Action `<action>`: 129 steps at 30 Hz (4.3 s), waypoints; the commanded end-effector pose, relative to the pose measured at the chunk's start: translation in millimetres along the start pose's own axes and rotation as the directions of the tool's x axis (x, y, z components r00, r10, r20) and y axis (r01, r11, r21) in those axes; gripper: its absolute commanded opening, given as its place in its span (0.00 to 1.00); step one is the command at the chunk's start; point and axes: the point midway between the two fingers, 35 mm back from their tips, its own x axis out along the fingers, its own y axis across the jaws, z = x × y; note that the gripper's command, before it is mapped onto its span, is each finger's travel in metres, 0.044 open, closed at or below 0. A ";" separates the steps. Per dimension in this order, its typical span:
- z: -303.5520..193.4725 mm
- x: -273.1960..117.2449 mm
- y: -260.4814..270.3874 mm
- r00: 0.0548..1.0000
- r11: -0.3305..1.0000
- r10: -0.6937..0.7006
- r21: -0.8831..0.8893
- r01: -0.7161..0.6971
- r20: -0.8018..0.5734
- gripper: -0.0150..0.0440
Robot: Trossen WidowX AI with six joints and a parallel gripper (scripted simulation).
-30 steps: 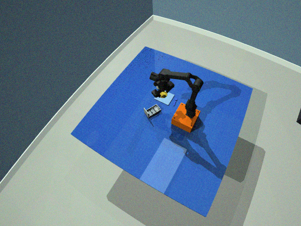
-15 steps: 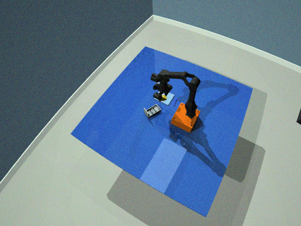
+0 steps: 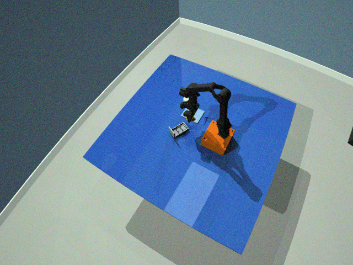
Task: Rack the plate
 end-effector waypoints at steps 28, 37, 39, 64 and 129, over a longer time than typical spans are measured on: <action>6.7 34.2 -8.3 0.856 0.743 0.476 -0.612 -0.270 0.200 0.25; 8.1 38.1 -13.6 0.767 0.651 0.568 -0.733 -0.198 0.298 0.25; 8.6 38.2 -14.5 0.745 0.632 0.585 -0.756 -0.171 0.321 0.25; 12.6 31.7 -32.8 0.444 0.510 0.673 -0.806 0.301 0.592 0.25; 42.6 92.5 -20.4 0.460 0.506 0.664 -0.808 0.304 0.589 0.25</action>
